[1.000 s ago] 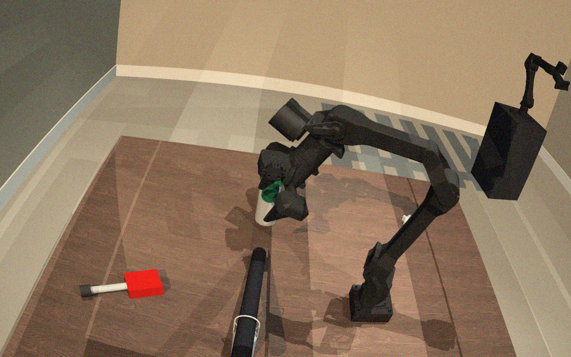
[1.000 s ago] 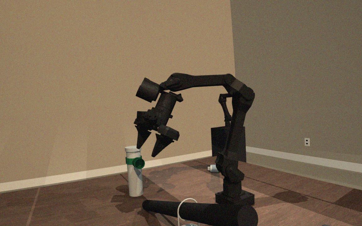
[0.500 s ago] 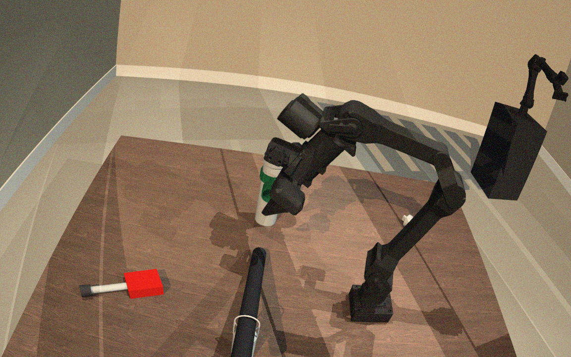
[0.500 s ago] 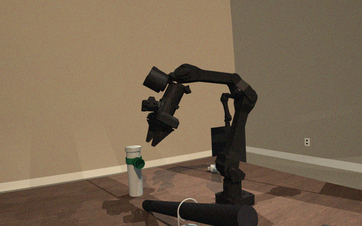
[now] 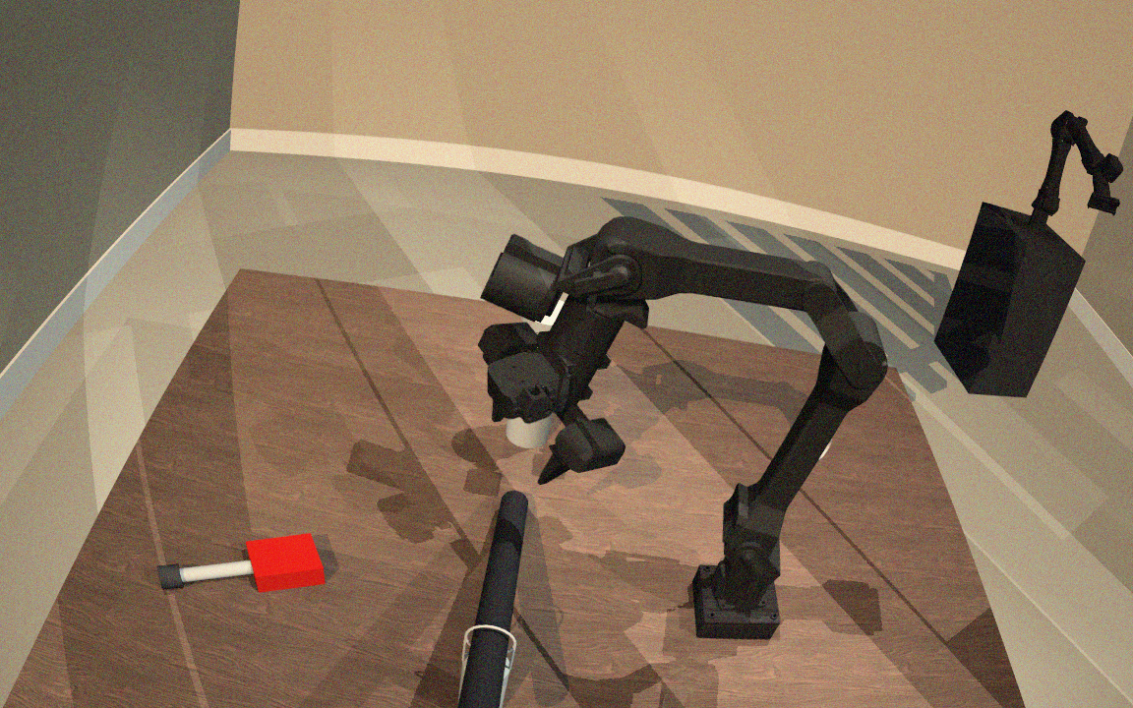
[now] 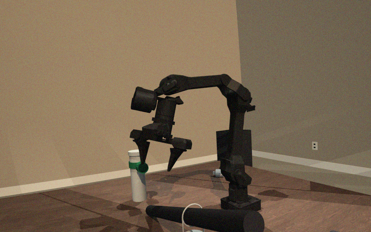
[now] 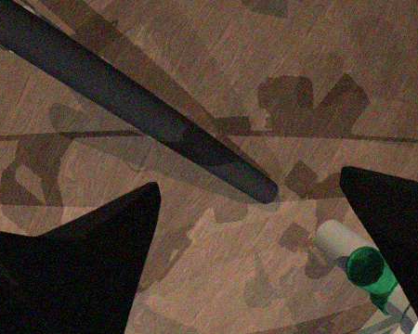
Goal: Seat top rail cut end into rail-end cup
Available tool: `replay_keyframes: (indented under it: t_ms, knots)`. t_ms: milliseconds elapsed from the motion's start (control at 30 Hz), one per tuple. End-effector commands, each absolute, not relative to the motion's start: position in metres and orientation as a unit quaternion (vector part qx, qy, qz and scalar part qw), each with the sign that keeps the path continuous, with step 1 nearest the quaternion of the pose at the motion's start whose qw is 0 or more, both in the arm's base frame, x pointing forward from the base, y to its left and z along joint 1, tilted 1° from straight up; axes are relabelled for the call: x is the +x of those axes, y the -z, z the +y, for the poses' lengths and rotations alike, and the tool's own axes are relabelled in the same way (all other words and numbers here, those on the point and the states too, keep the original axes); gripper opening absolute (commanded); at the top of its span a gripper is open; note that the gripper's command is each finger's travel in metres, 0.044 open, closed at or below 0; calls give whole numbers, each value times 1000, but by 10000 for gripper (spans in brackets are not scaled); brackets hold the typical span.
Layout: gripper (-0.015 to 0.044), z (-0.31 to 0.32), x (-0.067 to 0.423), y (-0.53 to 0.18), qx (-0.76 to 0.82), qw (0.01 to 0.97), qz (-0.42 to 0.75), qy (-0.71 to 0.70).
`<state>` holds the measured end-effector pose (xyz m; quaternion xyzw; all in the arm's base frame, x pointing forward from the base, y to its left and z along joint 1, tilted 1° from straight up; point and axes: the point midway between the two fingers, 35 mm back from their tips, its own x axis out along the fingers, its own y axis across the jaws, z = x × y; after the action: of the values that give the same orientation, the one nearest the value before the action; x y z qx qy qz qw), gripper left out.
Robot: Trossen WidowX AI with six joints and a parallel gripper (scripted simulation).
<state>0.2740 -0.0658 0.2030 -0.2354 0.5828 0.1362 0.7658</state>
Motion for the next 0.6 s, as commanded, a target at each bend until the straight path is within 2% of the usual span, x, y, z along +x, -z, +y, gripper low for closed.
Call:
replay_keyframes:
  t_ms: [0,567]
  knots:
    - [440,-48,283,-161,-451,574,544,-414]
    - [440,-47,283,-157,-466,553,534,-439]
